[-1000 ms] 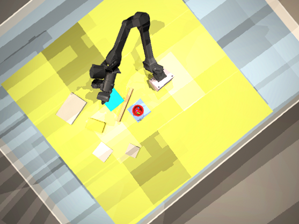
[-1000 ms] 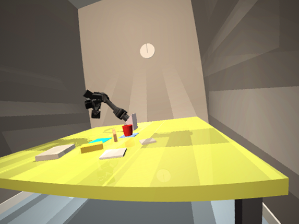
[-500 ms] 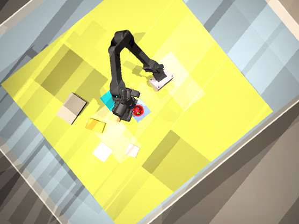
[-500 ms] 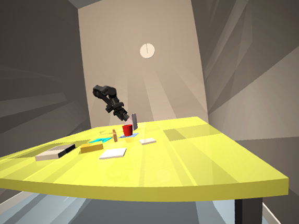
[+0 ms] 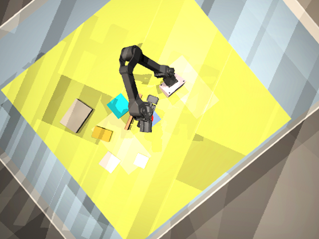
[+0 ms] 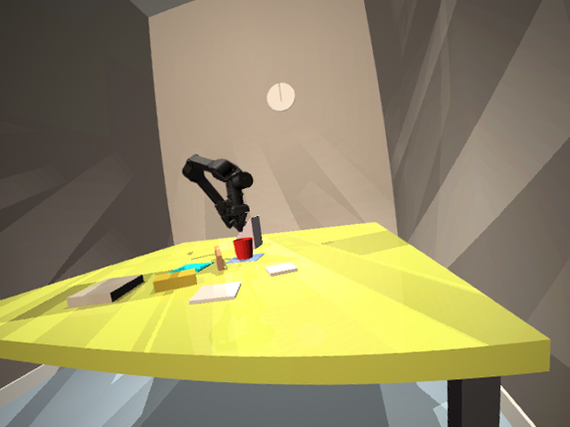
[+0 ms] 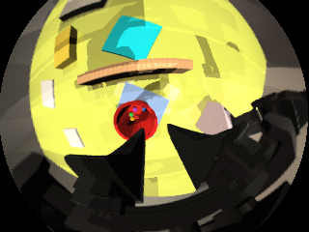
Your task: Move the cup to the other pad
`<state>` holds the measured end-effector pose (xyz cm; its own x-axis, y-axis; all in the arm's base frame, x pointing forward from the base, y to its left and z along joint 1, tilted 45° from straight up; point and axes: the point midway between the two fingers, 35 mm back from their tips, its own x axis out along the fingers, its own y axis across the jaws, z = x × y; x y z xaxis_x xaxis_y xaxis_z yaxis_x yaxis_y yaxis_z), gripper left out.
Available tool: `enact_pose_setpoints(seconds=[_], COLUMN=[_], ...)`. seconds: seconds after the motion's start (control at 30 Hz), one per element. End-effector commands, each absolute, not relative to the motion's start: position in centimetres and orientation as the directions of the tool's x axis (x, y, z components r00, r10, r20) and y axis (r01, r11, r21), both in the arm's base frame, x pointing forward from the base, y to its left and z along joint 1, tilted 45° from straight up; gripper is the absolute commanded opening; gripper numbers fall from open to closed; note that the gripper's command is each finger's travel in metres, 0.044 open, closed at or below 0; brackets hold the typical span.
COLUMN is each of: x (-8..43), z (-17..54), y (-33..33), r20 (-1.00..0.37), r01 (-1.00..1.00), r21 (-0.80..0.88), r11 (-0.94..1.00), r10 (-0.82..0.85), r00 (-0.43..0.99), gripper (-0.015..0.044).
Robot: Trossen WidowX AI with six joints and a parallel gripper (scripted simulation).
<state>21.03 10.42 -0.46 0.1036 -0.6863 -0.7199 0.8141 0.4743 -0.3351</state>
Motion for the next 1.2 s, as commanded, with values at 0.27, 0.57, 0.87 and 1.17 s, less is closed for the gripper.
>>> enact_pose_setpoints(seconds=[0.27,0.57,0.87,1.17], x=[21.3,21.5,21.6,21.6], z=[-1.8,-2.9,-3.9,-4.8], y=[9.2,8.2,7.1,6.1], r20=[-0.715,-0.715,-0.714,-0.713], r01=[0.816,0.816,0.816,0.817], r21=[-0.336,-0.336,-0.336,-0.337], r11=[0.470,0.470,0.470,0.469], r10=[-0.692,-0.692,-0.692,-0.694], r00=[0.104,0.104,0.104,0.104], gripper=[0.0148,0.0148,0.0148,0.0148])
